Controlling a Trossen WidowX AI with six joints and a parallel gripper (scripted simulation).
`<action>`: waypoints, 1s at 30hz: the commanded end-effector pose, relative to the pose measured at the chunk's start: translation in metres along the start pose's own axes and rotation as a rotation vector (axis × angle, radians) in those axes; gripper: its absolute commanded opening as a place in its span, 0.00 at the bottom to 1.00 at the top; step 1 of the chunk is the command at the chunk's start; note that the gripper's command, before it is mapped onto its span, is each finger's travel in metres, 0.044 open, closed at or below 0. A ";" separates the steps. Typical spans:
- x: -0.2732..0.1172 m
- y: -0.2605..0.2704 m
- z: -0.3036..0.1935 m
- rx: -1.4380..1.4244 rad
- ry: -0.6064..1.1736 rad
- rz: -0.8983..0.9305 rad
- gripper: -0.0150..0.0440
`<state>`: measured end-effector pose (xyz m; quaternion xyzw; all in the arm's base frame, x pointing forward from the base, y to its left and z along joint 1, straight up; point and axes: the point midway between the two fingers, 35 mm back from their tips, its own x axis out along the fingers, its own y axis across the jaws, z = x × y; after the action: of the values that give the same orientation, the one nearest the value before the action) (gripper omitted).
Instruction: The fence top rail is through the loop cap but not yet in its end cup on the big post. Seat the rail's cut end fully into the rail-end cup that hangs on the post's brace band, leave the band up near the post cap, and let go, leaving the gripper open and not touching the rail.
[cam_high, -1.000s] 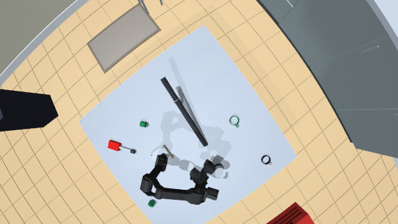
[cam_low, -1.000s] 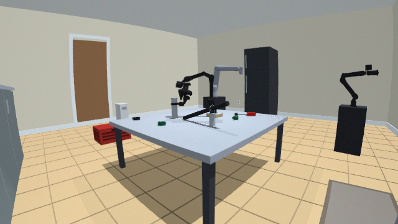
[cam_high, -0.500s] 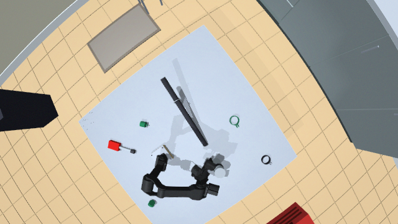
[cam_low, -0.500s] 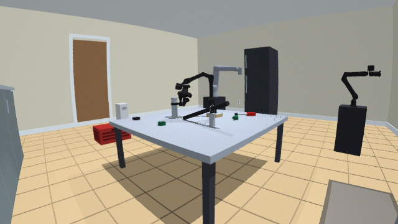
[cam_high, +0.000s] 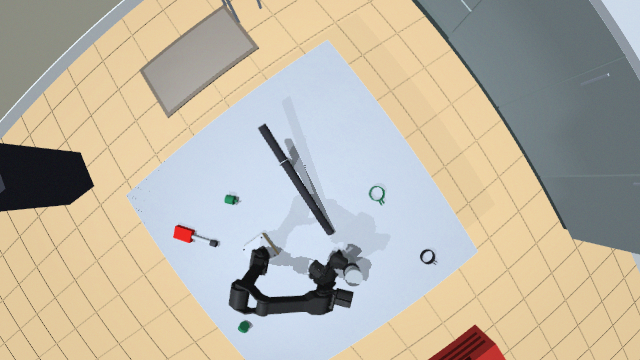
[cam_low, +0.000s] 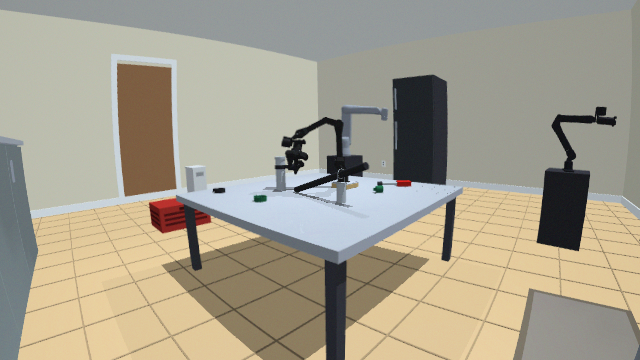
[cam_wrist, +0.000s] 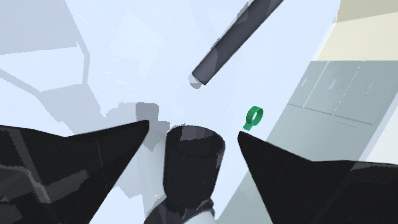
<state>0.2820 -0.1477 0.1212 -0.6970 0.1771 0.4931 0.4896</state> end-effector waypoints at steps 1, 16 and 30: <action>0.004 0.002 0.002 0.008 -0.003 0.005 0.96; 0.004 0.002 0.002 0.008 -0.003 0.005 0.35; 0.010 -0.008 0.001 0.112 0.056 0.005 0.25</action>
<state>0.2890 -0.1429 0.1179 -0.6866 0.2067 0.4726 0.5123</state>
